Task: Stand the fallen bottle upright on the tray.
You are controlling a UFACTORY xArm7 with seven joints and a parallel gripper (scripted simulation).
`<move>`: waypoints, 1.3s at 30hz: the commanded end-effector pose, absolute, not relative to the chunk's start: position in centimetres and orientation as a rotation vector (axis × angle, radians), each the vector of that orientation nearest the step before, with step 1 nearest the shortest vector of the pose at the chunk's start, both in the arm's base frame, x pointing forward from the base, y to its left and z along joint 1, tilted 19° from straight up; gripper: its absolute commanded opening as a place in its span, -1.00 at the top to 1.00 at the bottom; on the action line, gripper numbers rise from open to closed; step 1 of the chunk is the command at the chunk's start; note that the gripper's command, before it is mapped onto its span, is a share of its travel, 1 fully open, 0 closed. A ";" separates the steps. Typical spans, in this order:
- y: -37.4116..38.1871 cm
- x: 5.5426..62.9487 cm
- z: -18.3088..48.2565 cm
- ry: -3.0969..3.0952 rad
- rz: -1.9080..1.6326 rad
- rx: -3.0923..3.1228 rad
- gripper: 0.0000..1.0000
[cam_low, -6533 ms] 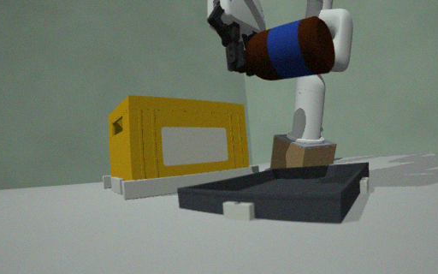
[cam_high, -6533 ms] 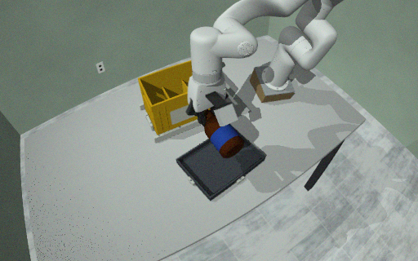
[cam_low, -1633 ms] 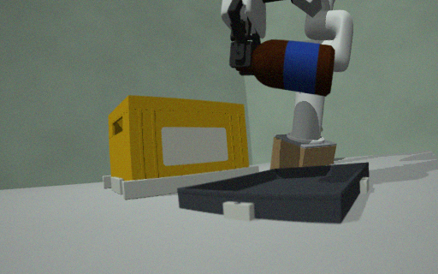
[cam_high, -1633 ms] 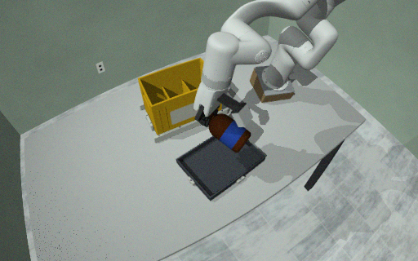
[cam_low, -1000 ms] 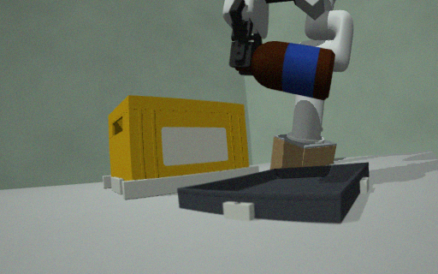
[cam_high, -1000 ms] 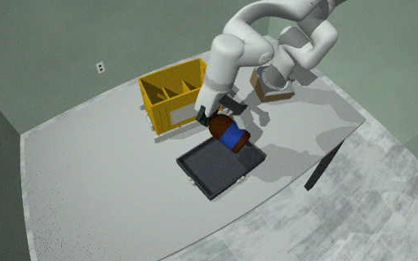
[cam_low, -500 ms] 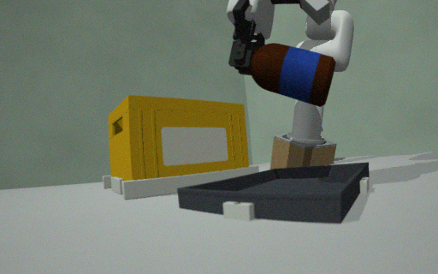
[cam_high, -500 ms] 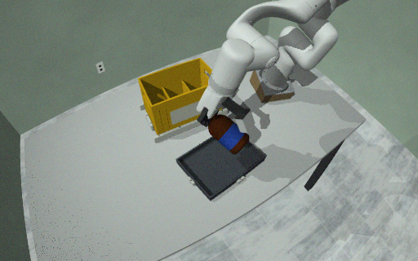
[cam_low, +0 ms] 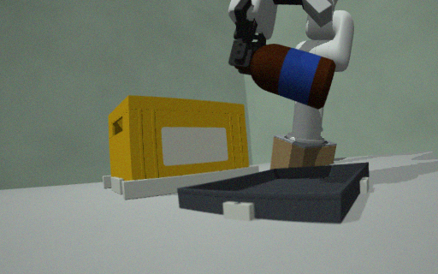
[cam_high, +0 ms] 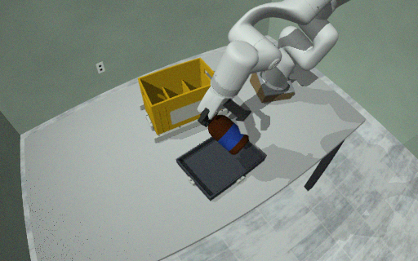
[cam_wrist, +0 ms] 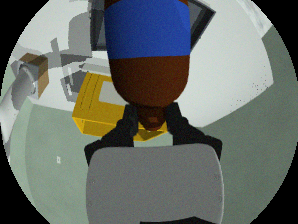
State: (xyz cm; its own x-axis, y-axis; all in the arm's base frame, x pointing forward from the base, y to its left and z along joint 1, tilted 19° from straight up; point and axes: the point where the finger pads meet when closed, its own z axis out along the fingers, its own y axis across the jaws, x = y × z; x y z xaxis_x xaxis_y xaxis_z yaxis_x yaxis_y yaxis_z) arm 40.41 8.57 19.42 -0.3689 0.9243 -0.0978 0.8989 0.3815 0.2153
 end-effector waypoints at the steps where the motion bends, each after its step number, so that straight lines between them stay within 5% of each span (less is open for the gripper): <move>1: 8.6 40.5 19.6 2.433 0.189 1.632 1.00; 39: 8.6 40.5 19.6 2.345 0.084 1.597 1.00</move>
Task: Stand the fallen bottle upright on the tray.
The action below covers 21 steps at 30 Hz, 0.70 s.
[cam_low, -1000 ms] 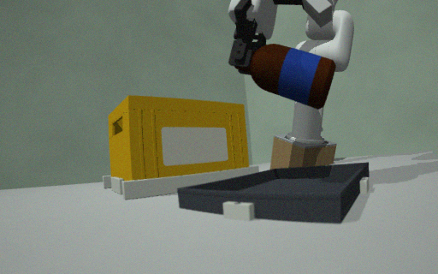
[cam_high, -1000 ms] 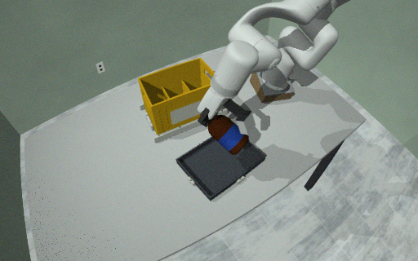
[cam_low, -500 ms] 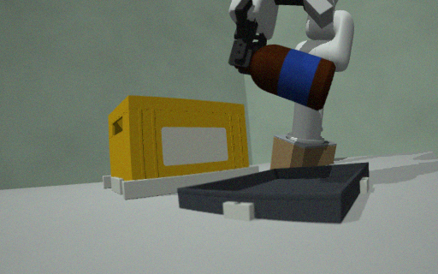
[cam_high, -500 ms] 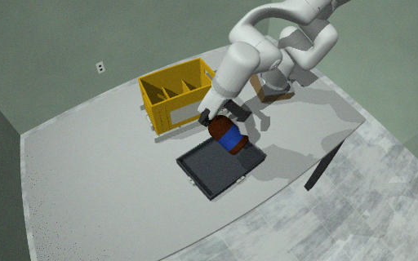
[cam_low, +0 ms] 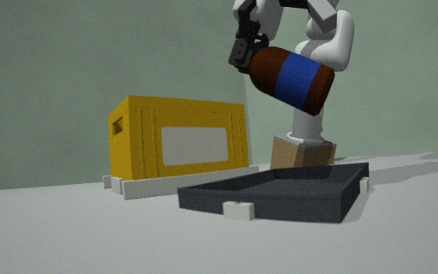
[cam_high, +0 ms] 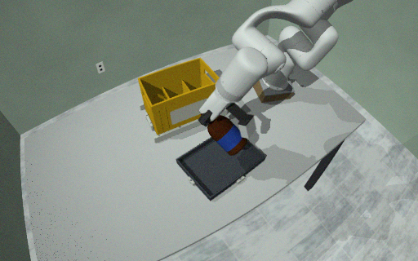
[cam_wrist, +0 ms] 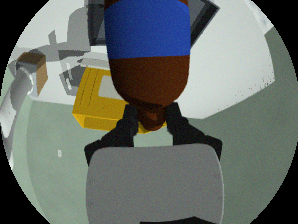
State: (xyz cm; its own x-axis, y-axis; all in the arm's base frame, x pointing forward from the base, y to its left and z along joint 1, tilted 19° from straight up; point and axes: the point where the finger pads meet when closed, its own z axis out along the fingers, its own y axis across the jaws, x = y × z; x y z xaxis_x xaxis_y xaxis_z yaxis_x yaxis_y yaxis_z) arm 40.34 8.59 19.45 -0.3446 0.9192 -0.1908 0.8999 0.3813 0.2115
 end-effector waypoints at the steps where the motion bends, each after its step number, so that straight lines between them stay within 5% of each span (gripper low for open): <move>1: 8.6 40.5 19.6 2.340 0.079 1.595 1.00; 21: 8.6 40.5 19.7 2.302 0.044 1.577 1.00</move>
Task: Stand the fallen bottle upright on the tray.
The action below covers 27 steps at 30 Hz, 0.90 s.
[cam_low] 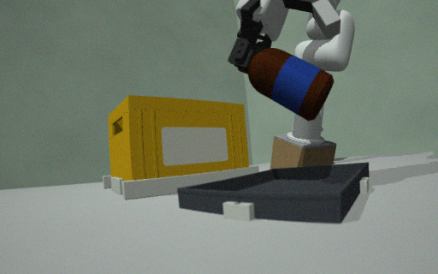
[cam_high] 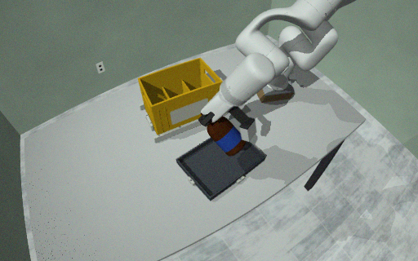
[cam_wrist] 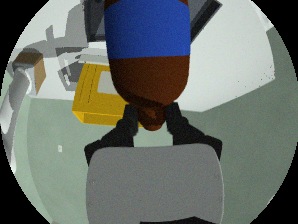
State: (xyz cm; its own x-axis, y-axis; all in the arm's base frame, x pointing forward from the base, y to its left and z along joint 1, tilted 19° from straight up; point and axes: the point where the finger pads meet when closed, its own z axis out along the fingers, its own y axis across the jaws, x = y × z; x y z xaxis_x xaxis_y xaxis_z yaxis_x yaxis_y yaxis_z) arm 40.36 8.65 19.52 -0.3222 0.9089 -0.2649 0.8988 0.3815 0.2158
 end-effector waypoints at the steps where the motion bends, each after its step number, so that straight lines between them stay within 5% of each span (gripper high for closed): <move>1: 8.6 40.5 19.7 2.302 0.044 1.577 1.00; 27: 8.7 40.4 19.7 2.276 0.012 1.566 1.00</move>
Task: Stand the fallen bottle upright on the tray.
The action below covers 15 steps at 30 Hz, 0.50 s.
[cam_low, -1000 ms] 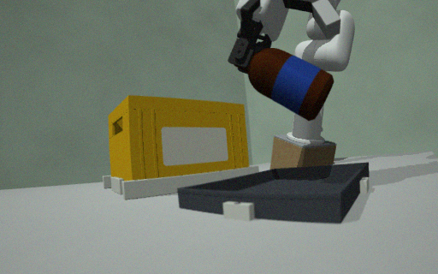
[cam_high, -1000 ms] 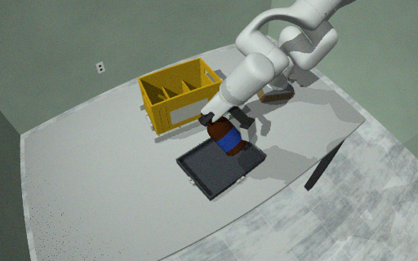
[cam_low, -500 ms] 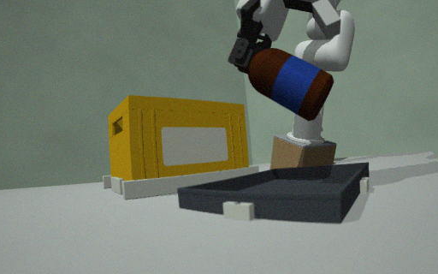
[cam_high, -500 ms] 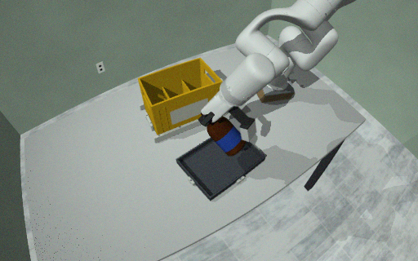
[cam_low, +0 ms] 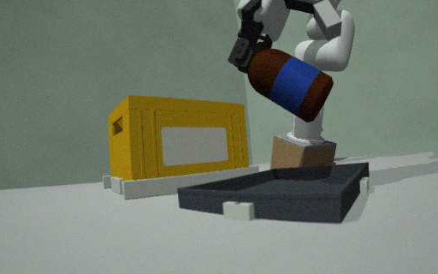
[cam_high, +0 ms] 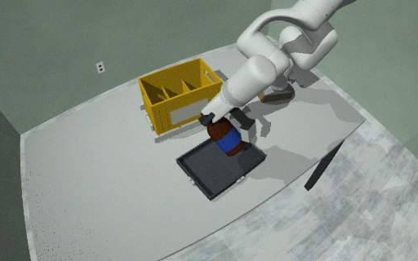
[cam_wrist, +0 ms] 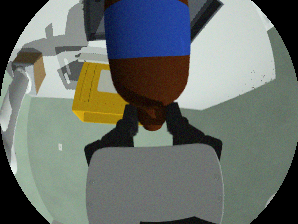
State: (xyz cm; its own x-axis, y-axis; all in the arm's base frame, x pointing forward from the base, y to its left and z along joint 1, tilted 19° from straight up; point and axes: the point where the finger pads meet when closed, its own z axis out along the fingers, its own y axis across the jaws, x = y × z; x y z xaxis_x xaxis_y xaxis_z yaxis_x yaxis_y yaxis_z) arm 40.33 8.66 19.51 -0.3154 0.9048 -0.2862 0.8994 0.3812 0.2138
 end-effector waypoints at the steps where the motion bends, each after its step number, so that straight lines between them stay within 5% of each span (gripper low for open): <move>1: 8.7 40.4 19.7 2.272 0.007 1.565 1.00; 15: 8.7 40.4 19.7 2.208 -0.058 1.536 1.00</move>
State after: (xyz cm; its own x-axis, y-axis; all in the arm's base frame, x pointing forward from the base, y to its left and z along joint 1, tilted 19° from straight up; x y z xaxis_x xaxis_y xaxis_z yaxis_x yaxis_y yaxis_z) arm 40.28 8.70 19.53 -0.2897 0.8861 -0.3619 0.9001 0.3808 0.2118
